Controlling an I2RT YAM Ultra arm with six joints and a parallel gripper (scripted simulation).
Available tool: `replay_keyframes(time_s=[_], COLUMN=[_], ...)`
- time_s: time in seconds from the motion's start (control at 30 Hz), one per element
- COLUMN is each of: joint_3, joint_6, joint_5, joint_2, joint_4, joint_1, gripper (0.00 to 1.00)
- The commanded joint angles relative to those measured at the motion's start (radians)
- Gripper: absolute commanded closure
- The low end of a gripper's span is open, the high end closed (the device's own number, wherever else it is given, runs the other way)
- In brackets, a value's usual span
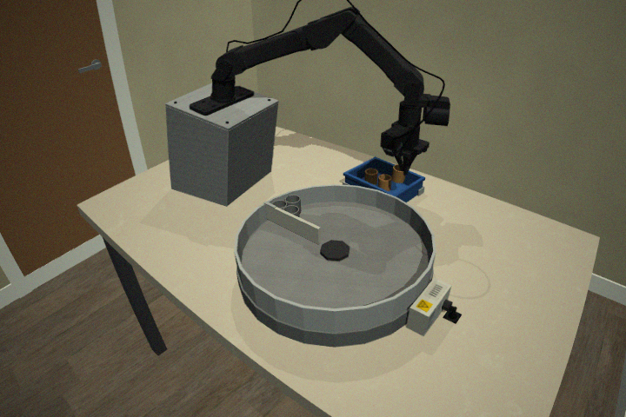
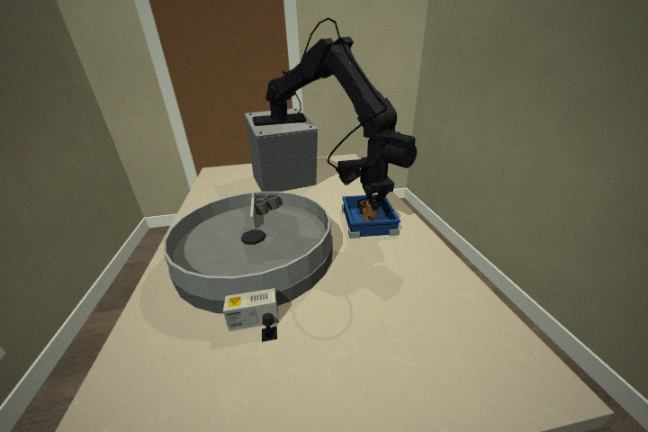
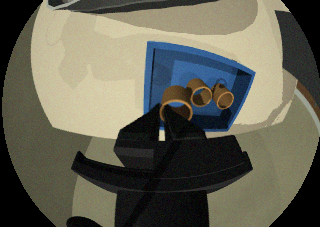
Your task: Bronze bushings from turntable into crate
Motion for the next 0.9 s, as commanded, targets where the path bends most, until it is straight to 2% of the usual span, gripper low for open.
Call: replay_keyframes(time_s=[0.0,0.37,0.57,0.63,0.87], joint_3=[0.009,0.038,0.043,0.049,0.069], joint_6=[0.003,-0.001,-0.002,-0.003,-0.006], joint_5=[0.006,0.005,0.005,0.005,0.004], joint_2=[-0.040,0.030,0.012,0.058,0.077], joint_4=[0.004,0.034,0.034,0.053,0.054], joint_1=[0.005,0.001,-0.001,-0.003,-0.006], gripper=[1.00,1.00,1.00,1.00,1.00])
